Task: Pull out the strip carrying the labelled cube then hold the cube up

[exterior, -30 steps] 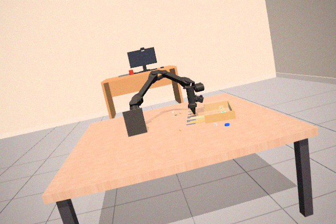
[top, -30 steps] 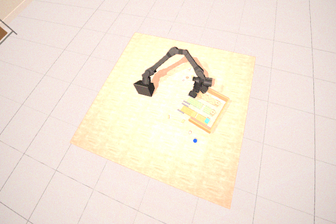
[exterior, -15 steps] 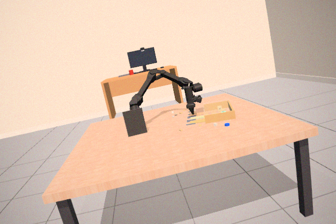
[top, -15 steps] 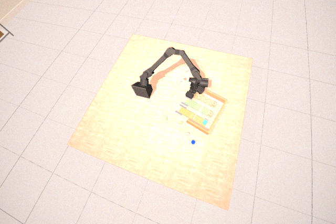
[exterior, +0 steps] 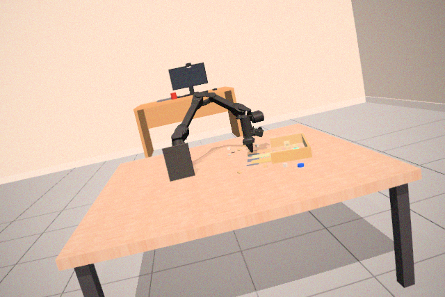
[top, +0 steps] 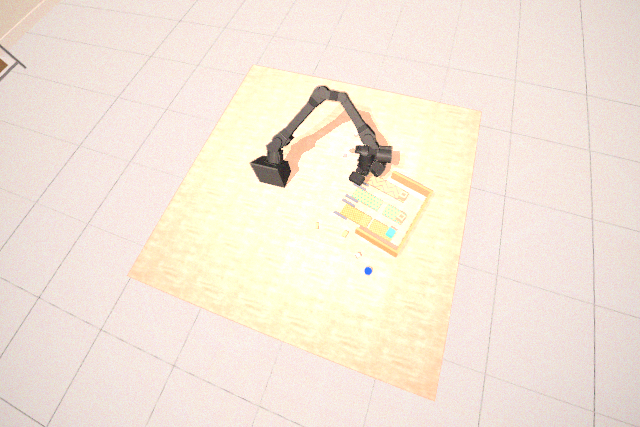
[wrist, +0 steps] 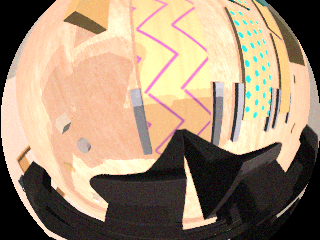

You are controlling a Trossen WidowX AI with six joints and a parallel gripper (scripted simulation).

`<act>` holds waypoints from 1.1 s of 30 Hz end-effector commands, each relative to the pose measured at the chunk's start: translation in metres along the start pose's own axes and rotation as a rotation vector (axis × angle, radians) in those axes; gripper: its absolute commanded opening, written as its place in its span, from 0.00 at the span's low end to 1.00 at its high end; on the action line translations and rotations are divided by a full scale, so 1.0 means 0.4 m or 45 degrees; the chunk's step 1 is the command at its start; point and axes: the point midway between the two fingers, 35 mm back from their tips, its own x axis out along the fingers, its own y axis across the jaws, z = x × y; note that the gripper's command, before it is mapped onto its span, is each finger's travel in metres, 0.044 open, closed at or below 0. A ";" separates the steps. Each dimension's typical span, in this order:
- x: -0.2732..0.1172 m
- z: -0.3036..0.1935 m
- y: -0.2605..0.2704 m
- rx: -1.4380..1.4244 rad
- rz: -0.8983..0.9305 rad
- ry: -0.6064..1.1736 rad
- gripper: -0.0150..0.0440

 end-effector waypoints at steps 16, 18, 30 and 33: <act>0.012 -0.084 -0.003 0.009 -0.008 0.018 0.25; 0.012 -0.092 -0.003 0.009 -0.008 0.018 0.25; 0.012 -0.139 -0.003 0.010 -0.008 0.019 0.25; 0.012 -0.150 -0.003 0.010 -0.008 0.019 0.25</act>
